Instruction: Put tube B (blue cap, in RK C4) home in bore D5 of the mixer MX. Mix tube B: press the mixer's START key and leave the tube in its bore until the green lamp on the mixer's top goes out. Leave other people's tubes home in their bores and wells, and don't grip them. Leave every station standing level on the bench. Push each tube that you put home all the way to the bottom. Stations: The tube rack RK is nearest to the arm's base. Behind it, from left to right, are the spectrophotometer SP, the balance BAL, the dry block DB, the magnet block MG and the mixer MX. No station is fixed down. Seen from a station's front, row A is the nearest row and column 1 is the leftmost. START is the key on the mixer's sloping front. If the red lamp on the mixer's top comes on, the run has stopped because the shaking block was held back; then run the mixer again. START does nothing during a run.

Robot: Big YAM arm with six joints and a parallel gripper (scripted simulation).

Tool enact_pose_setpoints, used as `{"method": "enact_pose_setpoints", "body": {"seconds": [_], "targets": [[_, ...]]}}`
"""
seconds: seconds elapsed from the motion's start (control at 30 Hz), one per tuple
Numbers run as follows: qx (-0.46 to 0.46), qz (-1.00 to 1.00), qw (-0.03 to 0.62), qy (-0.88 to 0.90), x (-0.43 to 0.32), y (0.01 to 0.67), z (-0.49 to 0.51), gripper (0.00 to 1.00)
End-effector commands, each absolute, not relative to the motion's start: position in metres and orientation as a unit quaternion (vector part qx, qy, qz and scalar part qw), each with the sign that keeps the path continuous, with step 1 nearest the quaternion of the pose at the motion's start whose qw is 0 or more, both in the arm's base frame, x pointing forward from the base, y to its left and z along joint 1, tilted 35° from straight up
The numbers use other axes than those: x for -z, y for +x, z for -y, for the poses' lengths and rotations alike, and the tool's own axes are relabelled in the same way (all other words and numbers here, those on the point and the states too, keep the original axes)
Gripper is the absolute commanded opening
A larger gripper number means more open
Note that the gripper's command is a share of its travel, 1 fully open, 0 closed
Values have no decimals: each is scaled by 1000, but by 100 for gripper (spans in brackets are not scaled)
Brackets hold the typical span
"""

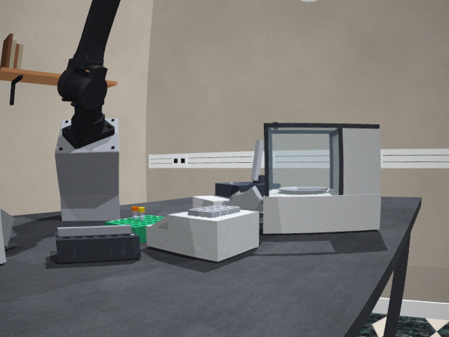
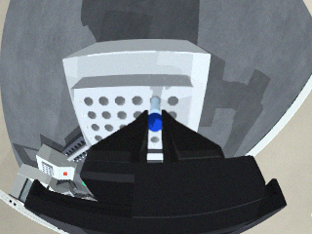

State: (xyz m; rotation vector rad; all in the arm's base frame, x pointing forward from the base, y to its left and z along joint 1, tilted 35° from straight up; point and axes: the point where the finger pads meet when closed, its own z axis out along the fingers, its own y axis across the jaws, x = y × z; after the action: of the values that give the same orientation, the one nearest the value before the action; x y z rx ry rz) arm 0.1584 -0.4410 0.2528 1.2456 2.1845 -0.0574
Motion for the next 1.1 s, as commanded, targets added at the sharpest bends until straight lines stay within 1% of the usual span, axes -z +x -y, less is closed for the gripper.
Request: {"method": "enact_pose_setpoints", "body": {"seconds": [0.0,1.07], "targets": [[13,-826,302,475,-239,165,443,9],[14,-826,302,476,-227,171,448,9]]}}
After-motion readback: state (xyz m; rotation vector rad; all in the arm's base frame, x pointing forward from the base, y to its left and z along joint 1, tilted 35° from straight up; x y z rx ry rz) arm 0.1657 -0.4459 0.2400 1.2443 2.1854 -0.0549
